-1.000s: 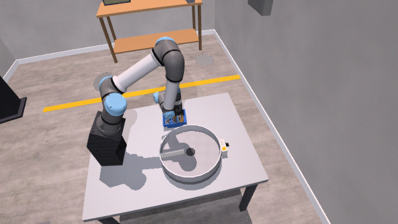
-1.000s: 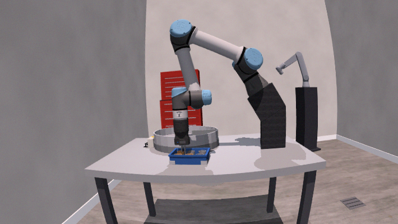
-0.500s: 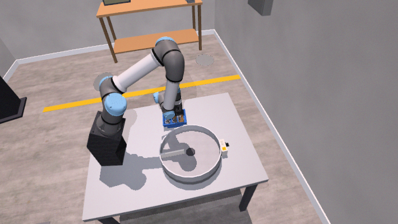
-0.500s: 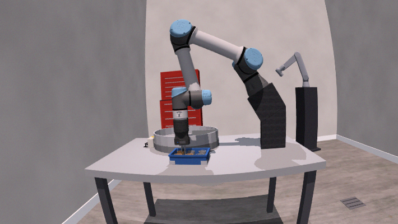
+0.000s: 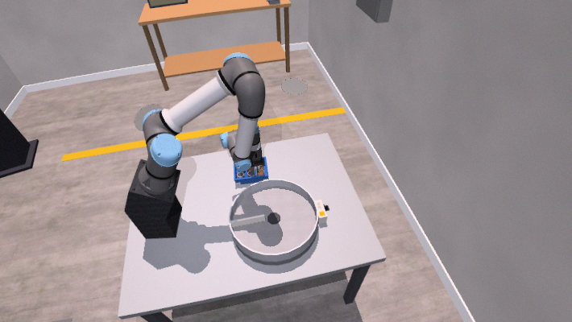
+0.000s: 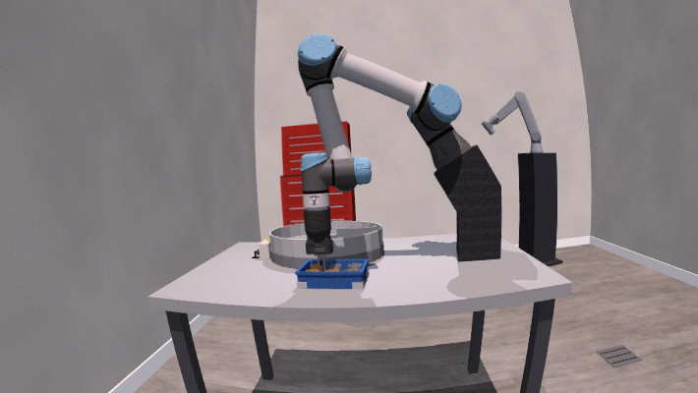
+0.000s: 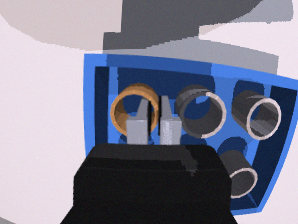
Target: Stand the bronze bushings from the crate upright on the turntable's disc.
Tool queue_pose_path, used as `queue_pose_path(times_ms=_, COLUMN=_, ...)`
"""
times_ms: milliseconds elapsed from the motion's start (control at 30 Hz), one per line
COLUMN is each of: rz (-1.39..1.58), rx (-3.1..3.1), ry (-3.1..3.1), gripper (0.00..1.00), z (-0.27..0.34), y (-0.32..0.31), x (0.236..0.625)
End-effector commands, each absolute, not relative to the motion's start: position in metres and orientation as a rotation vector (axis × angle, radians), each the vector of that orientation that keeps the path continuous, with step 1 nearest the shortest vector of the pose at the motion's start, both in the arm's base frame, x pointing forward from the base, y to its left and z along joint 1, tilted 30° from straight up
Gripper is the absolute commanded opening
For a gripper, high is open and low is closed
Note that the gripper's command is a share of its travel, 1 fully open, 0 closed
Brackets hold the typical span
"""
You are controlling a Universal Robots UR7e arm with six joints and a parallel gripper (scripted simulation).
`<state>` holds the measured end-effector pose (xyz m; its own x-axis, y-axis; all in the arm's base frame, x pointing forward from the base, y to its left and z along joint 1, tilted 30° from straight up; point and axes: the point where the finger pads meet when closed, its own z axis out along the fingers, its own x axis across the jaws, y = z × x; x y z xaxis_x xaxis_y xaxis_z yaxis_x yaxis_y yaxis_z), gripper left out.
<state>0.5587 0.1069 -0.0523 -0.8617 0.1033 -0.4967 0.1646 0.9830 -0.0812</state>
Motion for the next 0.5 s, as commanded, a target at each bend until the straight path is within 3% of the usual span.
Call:
queue_pose_path(times_ms=0, rz=-0.163, rx=0.188, ry=2.615, gripper=0.00, z=-0.0522, y=0.1070, x=0.5606)
queue_pose_path(times_ms=467, rz=-0.163, rx=0.186, ry=2.617, gripper=0.00, z=-0.0430, y=0.1096, x=0.5530)
